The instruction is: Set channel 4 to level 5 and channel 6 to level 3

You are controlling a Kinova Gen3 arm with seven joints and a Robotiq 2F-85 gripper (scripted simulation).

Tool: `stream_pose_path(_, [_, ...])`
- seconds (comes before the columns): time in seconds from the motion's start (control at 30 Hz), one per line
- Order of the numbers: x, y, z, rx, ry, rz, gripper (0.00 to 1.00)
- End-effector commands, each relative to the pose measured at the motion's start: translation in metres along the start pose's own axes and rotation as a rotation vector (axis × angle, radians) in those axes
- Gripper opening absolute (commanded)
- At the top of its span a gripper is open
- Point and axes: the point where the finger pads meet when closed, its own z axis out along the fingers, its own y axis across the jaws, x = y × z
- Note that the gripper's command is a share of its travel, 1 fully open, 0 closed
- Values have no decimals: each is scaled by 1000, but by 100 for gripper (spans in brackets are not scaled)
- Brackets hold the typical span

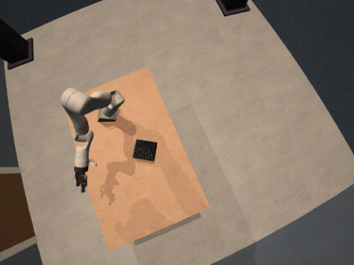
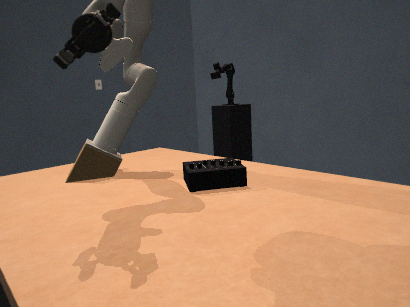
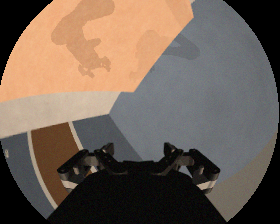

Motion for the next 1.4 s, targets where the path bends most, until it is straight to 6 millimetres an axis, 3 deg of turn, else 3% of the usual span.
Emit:
stream_pose_path(0.0, [-1, 0, 0, -1, -1, 0, 100])
stream_pose_path(0.27, [5, 0, 2, 6, 12, 11, 100])
stream_pose_path(0.6, [28, 1, 7, 37, 68, 57, 100])
stream_pose_path(0.8, [60, 3, 11, 83, 143, 116, 100])
stream_pose_path(1.0, [104, 7, 12, 151, 244, 187, 100])
stream_pose_path(1.07, [104, 7, 12, 151, 244, 187, 100])
stream_pose_path(1.33, [176, 16, -3, 279, 404, 283, 100])
stream_pose_path(1.37, [176, 16, -3, 279, 404, 283, 100])
